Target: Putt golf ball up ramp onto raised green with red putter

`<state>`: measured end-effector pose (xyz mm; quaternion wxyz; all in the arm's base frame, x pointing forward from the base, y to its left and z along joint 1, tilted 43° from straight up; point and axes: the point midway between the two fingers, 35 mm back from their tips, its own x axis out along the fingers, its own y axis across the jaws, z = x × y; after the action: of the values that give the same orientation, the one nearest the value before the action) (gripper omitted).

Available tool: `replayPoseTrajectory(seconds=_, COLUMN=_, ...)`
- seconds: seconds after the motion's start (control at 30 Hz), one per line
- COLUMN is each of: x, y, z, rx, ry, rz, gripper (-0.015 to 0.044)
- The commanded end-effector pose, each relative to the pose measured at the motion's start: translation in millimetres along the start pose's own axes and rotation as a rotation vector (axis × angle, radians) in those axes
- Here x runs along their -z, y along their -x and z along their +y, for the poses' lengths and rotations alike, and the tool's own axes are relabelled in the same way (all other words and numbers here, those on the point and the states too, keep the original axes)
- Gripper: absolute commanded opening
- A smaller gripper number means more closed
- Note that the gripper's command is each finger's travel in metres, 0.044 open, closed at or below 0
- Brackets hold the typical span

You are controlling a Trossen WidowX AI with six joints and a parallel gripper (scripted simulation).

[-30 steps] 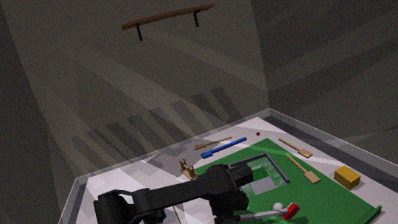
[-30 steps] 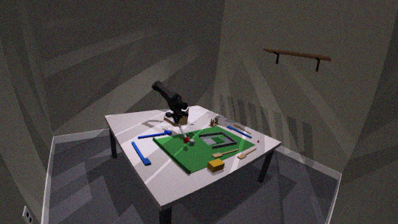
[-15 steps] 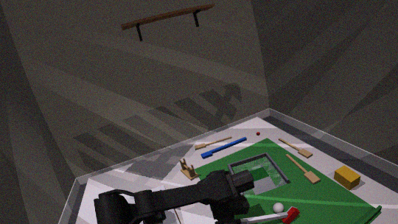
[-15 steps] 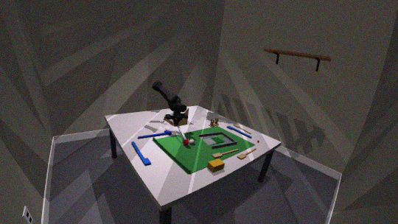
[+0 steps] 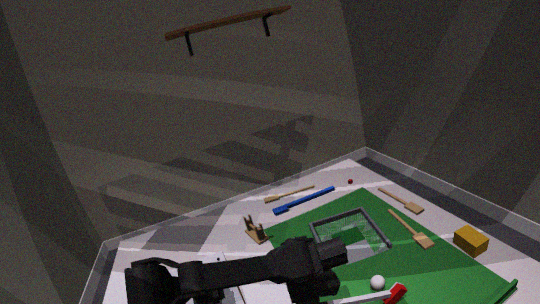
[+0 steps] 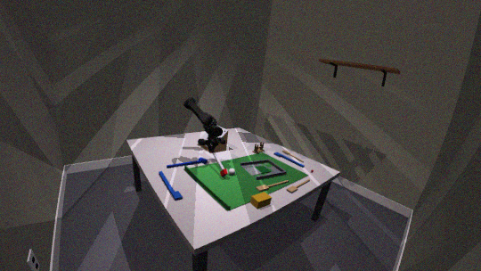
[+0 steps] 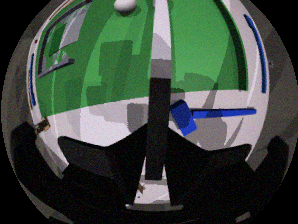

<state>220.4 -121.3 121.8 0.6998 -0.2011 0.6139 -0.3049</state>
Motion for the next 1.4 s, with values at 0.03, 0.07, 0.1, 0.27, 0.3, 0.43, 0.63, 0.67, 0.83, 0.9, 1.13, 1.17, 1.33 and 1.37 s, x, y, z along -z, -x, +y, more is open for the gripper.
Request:
replayPoseTrajectory(seconds=0.03, x=-1, y=0, z=-17, rx=0.009, ry=-0.019, rz=-0.012, gripper=0.0)
replayPoseTrajectory(seconds=0.07, x=-1, y=0, z=-17, rx=0.009, ry=-0.019, rz=-0.012, gripper=0.0)
replayPoseTrajectory(seconds=0.1, x=-1, y=0, z=-17, rx=0.009, ry=-0.019, rz=-0.012, gripper=0.0)
replayPoseTrajectory(seconds=0.27, x=-1, y=0, z=-17, rx=0.009, ry=-0.019, rz=-0.012, gripper=0.0)
replayPoseTrajectory(seconds=0.3, x=-1, y=0, z=-17, rx=0.009, ry=-0.019, rz=-0.012, gripper=0.0)
replayPoseTrajectory(seconds=0.43, x=-1, y=-1, z=-12, rx=0.003, ry=-0.007, rz=-0.004, gripper=0.0)
replayPoseTrajectory(seconds=0.63, x=-11, y=-3, z=56, rx=-0.017, ry=-0.013, rz=-0.001, gripper=0.0)
replayPoseTrajectory(seconds=0.67, x=-11, y=-2, z=68, rx=-0.016, ry=-0.014, rz=-0.001, gripper=0.0)
replayPoseTrajectory(seconds=0.83, x=-3, y=-1, z=120, rx=0.001, ry=-0.018, rz=-0.009, gripper=0.0)
replayPoseTrajectory(seconds=0.9, x=-2, y=-1, z=122, rx=0.002, ry=-0.019, rz=-0.01, gripper=0.0)
replayPoseTrajectory(seconds=1.13, x=-3, y=12, z=123, rx=-0.001, ry=-0.018, rz=-0.01, gripper=0.0)
replayPoseTrajectory(seconds=1.17, x=-3, y=17, z=123, rx=-0.002, ry=-0.018, rz=-0.009, gripper=0.0)
replayPoseTrajectory(seconds=1.33, x=-3, y=45, z=123, rx=-0.002, ry=-0.018, rz=-0.009, gripper=0.0)
replayPoseTrajectory(seconds=1.37, x=-3, y=51, z=123, rx=-0.002, ry=-0.018, rz=-0.009, gripper=0.0)
